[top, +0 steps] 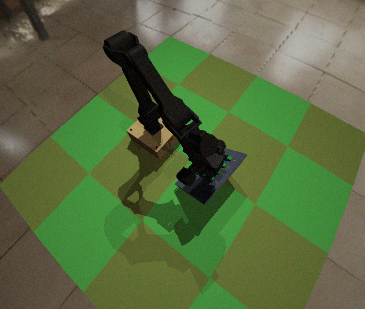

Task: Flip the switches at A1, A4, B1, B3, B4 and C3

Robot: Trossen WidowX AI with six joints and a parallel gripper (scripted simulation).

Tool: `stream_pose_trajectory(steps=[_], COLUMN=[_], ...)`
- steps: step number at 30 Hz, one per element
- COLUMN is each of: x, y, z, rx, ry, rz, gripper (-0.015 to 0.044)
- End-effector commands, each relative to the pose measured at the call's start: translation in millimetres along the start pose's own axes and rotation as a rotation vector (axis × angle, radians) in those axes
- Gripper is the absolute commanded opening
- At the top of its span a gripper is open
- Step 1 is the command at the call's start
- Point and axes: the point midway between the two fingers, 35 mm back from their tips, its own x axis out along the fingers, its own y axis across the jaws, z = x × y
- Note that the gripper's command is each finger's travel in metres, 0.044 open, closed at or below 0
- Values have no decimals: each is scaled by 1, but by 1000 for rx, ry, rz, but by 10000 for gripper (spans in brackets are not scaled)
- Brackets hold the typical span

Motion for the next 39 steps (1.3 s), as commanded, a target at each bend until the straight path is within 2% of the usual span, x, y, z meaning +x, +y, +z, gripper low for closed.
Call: stream_pose_trajectory(steps=[1,39], x=[1,6], y=[0,0], z=[0,0], rx=[-1,-1], ry=[-2,-2], rz=[1,1], gripper=[0,0])
